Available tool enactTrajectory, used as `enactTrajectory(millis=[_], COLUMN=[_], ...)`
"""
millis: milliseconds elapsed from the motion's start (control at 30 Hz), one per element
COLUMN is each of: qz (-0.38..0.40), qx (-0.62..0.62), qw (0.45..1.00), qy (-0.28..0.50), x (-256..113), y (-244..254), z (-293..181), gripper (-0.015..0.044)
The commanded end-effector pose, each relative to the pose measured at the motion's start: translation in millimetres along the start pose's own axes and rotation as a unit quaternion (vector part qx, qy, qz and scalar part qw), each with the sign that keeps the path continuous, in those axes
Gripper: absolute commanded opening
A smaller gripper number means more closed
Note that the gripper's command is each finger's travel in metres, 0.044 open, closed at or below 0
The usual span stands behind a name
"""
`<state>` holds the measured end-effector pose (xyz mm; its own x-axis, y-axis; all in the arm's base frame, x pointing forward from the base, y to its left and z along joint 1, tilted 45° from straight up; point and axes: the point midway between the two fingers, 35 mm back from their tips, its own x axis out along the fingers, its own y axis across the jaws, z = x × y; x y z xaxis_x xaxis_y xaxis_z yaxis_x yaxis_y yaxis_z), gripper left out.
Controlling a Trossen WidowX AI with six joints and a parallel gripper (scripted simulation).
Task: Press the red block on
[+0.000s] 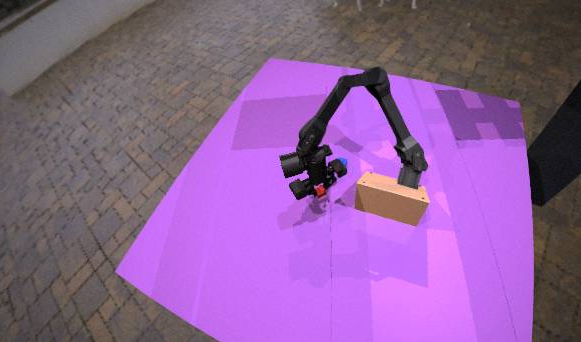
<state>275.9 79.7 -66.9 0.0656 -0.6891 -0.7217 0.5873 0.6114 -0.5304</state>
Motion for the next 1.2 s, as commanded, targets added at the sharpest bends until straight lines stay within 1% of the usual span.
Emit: enactTrajectory(millis=[0,233,300,333,767,1167], qz=[0.0,0.0,0.0,0.0,0.002,0.001], qx=[-0.002,-0.002,-0.002,-0.002,-0.002,-0.003], qw=[1.0,1.0,1.0,1.0,1.0,1.0], qy=[-0.002,-0.002,-0.002,-0.002,-0.001,-0.001], x=[0,0,0,-2,-61,-116], y=[0,0,0,1,4,-5], z=[1,1,1,1,7,8], gripper=[0.0112,0.0065,0.0012,0.0,0.0,0.0])
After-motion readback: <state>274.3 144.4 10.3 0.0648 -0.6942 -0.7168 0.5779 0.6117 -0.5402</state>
